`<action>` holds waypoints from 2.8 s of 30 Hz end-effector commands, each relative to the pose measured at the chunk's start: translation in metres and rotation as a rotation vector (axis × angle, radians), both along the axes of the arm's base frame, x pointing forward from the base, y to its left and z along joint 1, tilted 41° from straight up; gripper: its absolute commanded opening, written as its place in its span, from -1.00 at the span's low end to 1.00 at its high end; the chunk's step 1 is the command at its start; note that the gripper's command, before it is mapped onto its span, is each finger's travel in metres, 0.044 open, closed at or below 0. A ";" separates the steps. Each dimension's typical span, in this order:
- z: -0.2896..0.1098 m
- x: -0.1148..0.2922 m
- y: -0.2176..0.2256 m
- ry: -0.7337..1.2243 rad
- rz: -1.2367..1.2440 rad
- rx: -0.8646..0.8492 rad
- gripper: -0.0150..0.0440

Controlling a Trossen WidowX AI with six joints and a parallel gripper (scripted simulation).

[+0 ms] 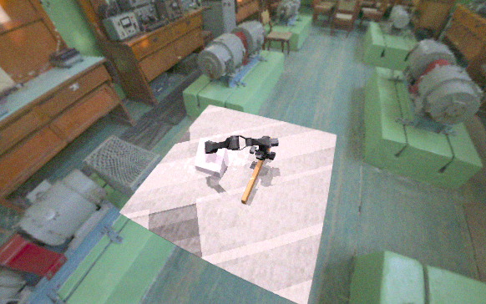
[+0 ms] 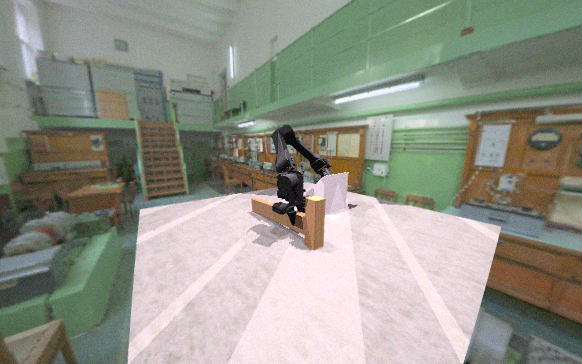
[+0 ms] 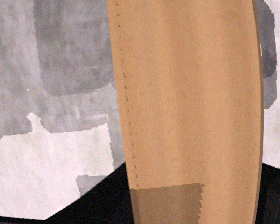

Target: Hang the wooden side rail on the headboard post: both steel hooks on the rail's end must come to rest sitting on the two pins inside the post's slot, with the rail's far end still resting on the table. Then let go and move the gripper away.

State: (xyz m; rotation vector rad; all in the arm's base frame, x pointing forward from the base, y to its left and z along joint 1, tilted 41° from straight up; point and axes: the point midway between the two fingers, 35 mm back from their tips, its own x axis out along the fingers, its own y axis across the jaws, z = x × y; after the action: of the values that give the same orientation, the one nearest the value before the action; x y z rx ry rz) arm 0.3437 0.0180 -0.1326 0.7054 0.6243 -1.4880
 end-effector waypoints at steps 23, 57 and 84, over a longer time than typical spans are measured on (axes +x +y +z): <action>-0.002 0.002 0.005 -0.010 0.012 0.007 -0.49; -0.007 0.002 0.001 -0.010 0.012 0.007 -0.49; -0.010 0.002 -0.002 -0.010 0.012 0.007 -0.49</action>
State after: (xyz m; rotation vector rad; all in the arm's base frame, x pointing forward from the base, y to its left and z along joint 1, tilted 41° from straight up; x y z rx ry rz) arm 0.3457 0.0122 -0.1413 0.7077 0.6123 -1.4820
